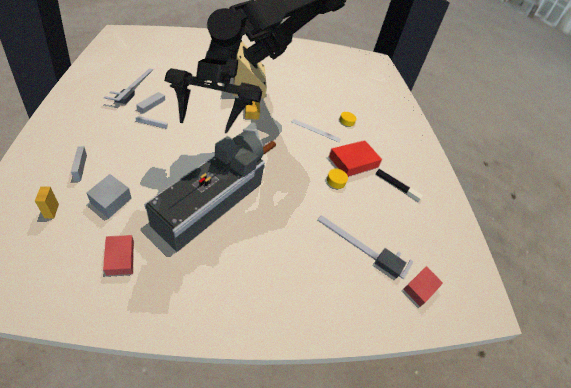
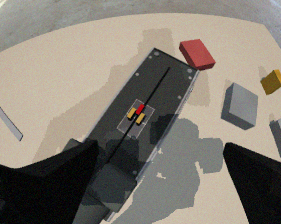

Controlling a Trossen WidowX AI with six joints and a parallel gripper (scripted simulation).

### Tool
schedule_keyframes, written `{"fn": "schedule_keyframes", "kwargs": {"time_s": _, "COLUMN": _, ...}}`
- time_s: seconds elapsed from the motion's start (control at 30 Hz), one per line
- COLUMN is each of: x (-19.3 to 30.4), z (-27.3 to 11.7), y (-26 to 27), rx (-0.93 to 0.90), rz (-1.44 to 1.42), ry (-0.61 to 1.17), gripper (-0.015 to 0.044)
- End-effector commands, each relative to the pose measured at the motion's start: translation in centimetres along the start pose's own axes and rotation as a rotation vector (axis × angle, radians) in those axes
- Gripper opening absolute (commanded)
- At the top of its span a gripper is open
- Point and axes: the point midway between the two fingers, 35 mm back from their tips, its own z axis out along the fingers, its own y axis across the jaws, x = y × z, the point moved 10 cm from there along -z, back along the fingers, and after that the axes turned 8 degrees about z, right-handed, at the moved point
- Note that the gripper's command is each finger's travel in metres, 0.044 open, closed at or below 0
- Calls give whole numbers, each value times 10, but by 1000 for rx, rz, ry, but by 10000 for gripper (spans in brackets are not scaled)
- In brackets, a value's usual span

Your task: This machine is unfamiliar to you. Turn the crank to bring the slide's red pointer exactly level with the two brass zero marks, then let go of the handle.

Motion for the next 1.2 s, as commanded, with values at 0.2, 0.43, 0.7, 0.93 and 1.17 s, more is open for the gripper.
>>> {"fn": "schedule_keyframes", "kwargs": {"time_s": 0.2, "x": -5, "z": -23, "y": 27, "rx": 40, "rz": 45, "ry": -10, "gripper": 440}}
{"fn": "schedule_keyframes", "kwargs": {"time_s": 0.43, "x": 17, "z": -34, "y": 72, "rx": 133, "rz": 164, "ry": -27, "gripper": 440}}
{"fn": "schedule_keyframes", "kwargs": {"time_s": 0.7, "x": 48, "z": -50, "y": 115, "rx": 226, "rz": 296, "ry": -80, "gripper": 440}}
{"fn": "schedule_keyframes", "kwargs": {"time_s": 0.93, "x": 78, "z": -66, "y": 144, "rx": 288, "rz": 406, "ry": -151, "gripper": 440}}
{"fn": "schedule_keyframes", "kwargs": {"time_s": 1.17, "x": 81, "z": -68, "y": 147, "rx": 293, "rz": 417, "ry": -159, "gripper": 440}}
